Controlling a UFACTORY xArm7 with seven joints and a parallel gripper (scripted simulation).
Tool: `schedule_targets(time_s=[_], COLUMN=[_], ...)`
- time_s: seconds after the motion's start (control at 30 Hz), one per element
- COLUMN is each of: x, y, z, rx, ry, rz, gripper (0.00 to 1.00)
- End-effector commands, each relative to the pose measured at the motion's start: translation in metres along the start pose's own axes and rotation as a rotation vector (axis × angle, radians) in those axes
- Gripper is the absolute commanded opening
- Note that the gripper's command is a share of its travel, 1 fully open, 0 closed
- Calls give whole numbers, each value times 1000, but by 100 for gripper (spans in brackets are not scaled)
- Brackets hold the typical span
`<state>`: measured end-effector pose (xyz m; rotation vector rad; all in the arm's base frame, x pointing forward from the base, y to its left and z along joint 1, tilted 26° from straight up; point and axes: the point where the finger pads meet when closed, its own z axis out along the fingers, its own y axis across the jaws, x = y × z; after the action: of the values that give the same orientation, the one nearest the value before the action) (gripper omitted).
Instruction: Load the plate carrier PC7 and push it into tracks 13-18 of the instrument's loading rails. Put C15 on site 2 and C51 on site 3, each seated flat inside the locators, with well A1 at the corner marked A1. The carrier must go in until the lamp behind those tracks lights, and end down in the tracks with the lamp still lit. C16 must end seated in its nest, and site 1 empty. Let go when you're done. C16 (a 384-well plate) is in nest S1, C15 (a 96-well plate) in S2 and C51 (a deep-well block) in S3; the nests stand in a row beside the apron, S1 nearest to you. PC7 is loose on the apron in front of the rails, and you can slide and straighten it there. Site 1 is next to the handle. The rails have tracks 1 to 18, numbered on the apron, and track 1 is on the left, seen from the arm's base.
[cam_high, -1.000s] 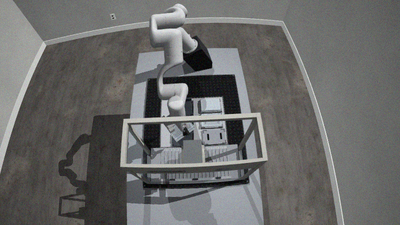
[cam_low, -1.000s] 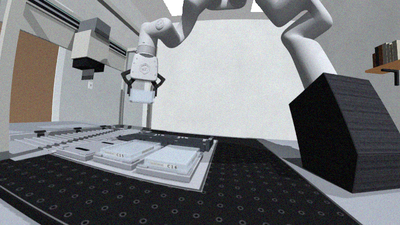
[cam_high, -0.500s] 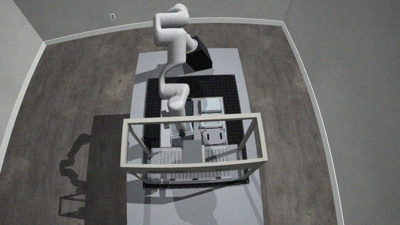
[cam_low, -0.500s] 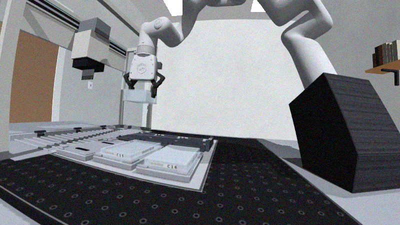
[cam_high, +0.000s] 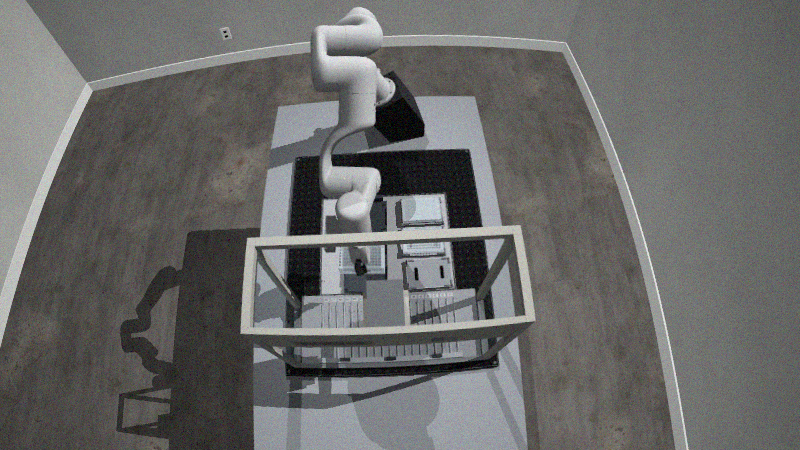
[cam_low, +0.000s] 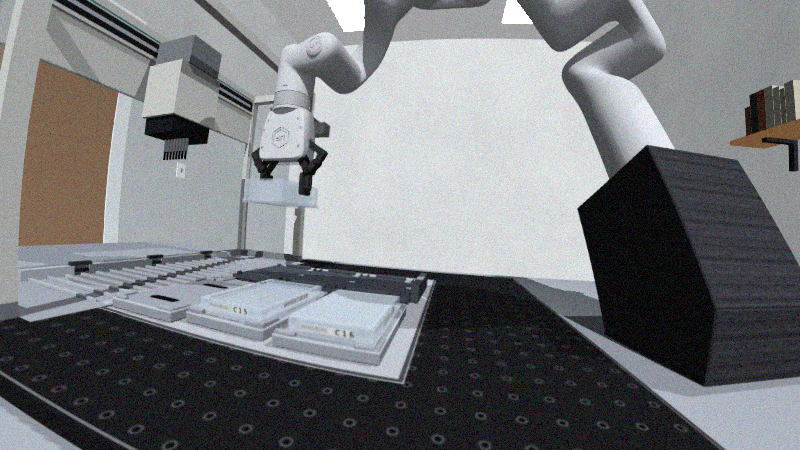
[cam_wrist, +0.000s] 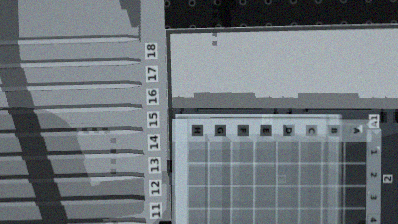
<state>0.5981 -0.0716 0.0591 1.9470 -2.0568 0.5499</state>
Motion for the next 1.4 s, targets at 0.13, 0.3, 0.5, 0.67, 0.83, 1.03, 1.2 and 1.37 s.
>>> schedule_targets(time_s=[0.13, 0.3, 0.5, 0.67, 0.83, 1.03, 1.2, 1.37], x=[0, 0, 0, 0, 0, 0, 0, 0], y=[-2, -2, -2, -2, -2, -2, -2, -2], z=[-2, 1, 11, 19, 24, 34, 43, 48], rx=[5, 5, 5, 5, 5, 5, 5, 5], ry=[-1, -1, -1, -1, -1, -1, -1, -1], rz=[0, 0, 0, 0, 0, 0, 0, 0], gripper=[0, 0, 0, 0, 0, 0, 0, 0])
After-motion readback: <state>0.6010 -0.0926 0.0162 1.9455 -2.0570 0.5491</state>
